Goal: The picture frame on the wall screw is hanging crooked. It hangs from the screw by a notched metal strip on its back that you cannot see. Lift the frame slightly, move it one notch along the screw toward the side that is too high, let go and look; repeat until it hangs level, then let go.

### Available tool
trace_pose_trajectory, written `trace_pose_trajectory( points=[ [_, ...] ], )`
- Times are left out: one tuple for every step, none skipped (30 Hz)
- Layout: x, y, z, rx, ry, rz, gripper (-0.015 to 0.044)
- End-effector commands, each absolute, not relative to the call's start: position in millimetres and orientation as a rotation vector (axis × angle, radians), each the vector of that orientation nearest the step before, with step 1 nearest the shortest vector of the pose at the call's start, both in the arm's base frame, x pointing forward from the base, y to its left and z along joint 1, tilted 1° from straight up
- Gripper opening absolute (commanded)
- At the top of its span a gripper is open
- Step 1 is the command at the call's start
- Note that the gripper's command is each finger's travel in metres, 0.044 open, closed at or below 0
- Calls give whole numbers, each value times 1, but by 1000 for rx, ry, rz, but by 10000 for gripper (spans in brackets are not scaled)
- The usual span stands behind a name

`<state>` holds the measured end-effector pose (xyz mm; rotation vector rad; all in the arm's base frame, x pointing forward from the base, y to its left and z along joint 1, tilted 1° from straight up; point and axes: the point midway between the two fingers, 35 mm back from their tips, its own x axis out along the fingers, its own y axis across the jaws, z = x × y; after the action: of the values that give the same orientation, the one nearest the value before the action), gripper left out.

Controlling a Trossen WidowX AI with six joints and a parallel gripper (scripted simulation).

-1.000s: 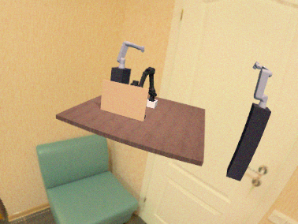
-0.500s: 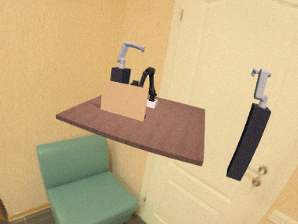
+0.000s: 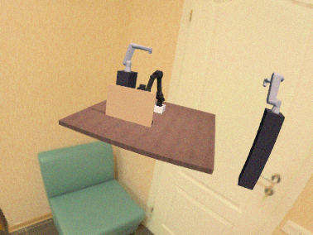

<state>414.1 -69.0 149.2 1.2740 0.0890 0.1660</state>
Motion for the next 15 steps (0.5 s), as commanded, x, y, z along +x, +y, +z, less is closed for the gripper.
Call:
trace_pose_trajectory(
  points=[
    [414, -69, 152, 1267, 82, 166, 0],
    [414, -69, 152, 1267, 82, 166, 0],
    [414, -69, 152, 1267, 82, 166, 0],
    [414, -69, 152, 1267, 82, 166, 0],
    [414, -69, 152, 1267, 82, 166, 0],
    [414, -69, 153, 1267, 82, 166, 0],
    [414, -69, 153, 1267, 82, 166, 0],
    [414, -69, 153, 1267, 82, 166, 0],
    [414, -69, 153, 1267, 82, 166, 0],
    [414, -69, 153, 1267, 82, 166, 0],
    [414, -69, 153, 1267, 82, 166, 0],
    [414, -69, 153, 1267, 82, 166, 0],
    [414, -69, 153, 1267, 82, 166, 0],
    [414, -69, 153, 1267, 82, 166, 0],
    [414, -69, 153, 1267, 82, 166, 0]
  ],
)
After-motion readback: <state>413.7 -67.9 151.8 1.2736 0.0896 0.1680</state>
